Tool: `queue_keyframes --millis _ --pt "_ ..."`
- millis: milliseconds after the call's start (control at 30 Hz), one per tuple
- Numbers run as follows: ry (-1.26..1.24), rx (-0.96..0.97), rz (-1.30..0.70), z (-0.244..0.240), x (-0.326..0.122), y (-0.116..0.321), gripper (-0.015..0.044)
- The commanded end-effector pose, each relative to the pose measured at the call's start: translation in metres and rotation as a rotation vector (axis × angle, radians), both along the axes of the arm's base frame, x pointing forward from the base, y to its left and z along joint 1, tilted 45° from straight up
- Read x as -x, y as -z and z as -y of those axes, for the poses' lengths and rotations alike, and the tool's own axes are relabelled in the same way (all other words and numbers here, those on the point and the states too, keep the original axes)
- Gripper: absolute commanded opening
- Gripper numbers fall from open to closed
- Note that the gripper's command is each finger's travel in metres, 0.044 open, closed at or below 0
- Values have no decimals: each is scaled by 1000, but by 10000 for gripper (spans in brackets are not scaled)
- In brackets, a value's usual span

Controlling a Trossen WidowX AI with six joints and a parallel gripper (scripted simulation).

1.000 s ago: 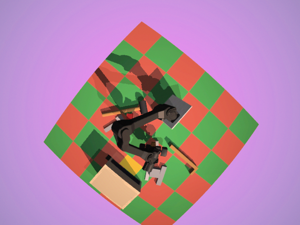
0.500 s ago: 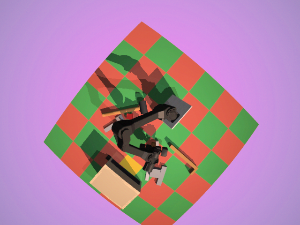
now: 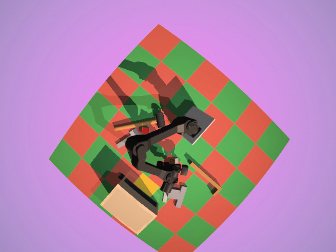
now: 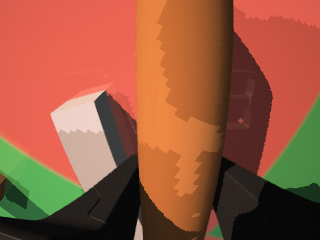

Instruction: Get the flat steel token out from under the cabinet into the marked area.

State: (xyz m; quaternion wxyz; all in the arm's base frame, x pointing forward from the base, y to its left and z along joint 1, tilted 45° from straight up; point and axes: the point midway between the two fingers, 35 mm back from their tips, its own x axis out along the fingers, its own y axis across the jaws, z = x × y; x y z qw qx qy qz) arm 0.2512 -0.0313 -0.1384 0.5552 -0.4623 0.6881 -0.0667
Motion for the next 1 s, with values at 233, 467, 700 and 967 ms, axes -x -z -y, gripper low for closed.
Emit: queue_keyframes --millis 233,467,700,967 --pt "-9 -11 -9 -4 -1 2 26" --pt "0 -1 -1 -1 0 1 200" --pt "-1 -10 -1 -1 0 1 253" --pt "4 -14 4 1 -2 0 270"
